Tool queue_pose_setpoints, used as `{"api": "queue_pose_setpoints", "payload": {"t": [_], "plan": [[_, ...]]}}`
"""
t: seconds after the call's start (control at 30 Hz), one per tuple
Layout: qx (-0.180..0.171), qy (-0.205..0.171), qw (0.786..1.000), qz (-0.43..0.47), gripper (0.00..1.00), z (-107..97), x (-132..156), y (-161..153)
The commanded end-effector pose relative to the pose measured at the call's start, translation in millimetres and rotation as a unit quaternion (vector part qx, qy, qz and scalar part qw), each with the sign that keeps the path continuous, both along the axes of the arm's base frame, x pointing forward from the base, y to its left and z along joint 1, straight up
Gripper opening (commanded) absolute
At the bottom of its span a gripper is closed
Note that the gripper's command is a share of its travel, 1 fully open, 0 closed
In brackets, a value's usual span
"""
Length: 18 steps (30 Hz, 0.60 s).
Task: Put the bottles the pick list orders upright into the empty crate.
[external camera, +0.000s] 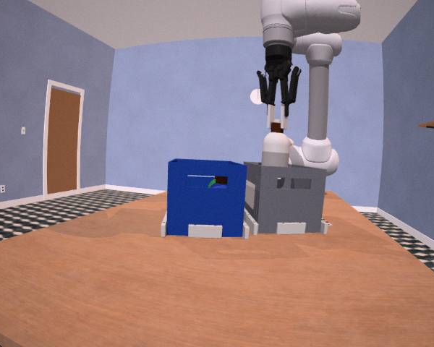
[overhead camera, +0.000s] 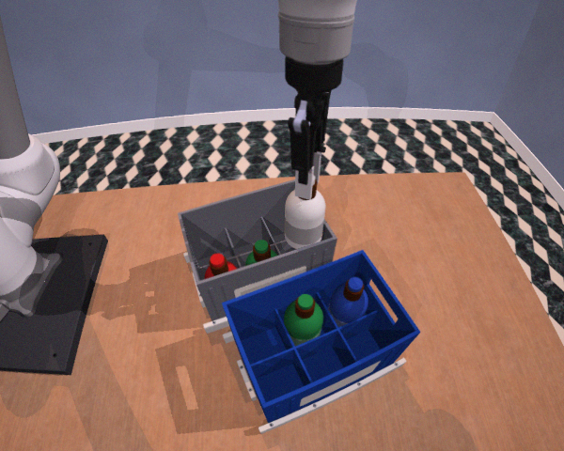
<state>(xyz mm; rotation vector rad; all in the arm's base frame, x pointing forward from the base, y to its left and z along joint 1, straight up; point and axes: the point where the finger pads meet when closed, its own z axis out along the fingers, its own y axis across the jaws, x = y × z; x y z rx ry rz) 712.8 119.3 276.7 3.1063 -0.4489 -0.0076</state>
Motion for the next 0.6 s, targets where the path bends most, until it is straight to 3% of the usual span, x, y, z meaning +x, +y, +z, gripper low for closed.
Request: {"api": "queue_pose_setpoints", "payload": {"t": [0.0, 0.57], "plan": [[0.0, 0.0, 1.0, 0.0, 0.0, -3.4, -0.1, 0.0], [0.0, 0.0, 1.0, 0.0, 0.0, -18.4, -0.1, 0.0]]}}
